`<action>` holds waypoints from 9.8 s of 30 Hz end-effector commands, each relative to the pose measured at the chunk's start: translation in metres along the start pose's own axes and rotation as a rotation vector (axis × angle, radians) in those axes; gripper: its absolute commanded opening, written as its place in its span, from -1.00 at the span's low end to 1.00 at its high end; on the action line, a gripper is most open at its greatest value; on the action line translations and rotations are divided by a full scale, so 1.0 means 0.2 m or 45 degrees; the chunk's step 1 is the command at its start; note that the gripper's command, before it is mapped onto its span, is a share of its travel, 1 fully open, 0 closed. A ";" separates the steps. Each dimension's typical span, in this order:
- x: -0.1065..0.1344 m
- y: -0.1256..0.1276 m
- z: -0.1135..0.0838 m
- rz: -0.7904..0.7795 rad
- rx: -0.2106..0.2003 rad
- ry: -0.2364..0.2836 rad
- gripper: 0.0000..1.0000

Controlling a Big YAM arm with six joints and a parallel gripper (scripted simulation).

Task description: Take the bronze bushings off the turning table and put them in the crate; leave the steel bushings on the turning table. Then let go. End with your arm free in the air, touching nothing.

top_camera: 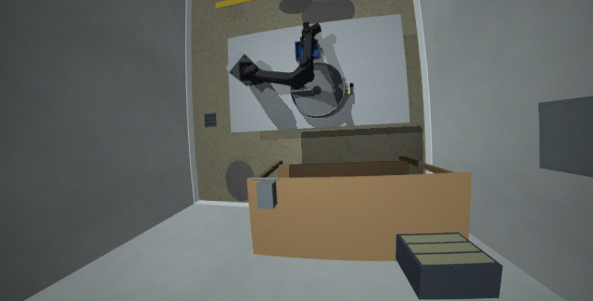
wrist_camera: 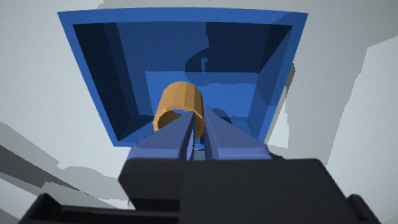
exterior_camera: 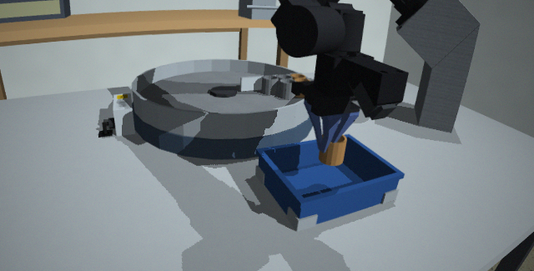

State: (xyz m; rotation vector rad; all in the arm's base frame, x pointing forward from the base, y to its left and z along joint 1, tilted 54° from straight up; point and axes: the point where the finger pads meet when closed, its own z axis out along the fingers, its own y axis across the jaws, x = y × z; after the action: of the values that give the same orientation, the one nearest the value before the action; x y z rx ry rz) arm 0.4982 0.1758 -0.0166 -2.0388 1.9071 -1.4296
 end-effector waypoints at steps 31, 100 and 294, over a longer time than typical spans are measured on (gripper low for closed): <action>-0.01 -0.03 0.18 0.006 0.008 -0.007 -1.00; -0.02 -0.03 0.21 -0.001 0.016 -0.013 -1.00; -0.02 -0.05 -0.30 0.016 0.035 -0.027 -0.60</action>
State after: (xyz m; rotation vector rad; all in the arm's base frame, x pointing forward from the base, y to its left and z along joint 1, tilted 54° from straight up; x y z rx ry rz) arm 0.4726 0.2005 0.0077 -2.0450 1.8993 -1.4269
